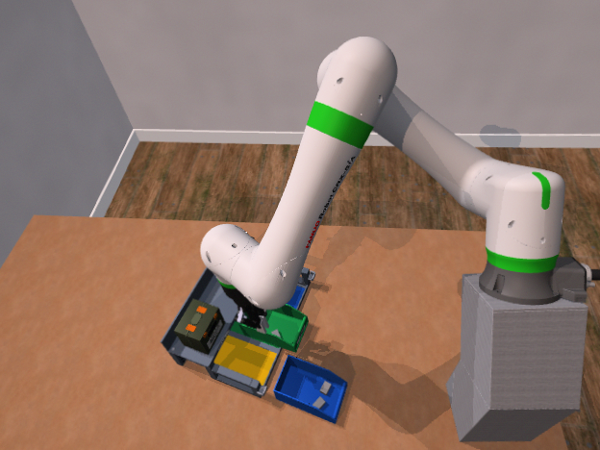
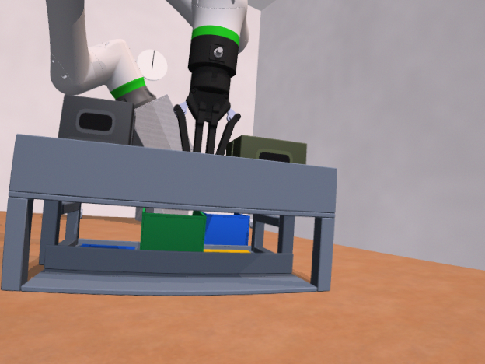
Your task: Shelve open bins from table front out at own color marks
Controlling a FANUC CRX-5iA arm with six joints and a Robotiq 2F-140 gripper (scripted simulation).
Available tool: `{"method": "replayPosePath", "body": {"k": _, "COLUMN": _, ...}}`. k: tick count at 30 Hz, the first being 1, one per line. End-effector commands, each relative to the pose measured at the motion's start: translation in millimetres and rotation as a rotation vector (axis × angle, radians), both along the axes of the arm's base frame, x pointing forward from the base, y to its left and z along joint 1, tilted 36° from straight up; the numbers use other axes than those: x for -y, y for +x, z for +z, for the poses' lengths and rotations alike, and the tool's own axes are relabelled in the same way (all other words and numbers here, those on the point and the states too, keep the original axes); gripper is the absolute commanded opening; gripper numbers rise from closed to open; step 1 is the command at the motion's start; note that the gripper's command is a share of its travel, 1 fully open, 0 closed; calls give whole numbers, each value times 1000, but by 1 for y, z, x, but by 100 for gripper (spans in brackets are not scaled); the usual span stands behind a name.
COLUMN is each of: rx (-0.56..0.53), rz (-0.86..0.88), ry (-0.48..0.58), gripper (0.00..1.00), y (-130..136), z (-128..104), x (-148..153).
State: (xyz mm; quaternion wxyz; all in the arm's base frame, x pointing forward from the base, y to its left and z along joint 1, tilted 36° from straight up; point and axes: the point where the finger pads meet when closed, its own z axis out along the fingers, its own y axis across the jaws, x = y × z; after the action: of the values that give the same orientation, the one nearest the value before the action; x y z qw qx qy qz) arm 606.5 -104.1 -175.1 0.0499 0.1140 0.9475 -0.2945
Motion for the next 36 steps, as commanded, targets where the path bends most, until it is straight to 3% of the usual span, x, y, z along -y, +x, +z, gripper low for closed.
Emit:
{"method": "replayPosePath", "body": {"k": 1, "rx": 0, "rz": 0, "ry": 0, "gripper": 6, "y": 0, "z": 4, "x": -3}}
{"method": "replayPosePath", "body": {"k": 36, "rx": 0, "rz": 0, "ry": 0, "gripper": 6, "y": -5, "z": 37, "x": -27}}
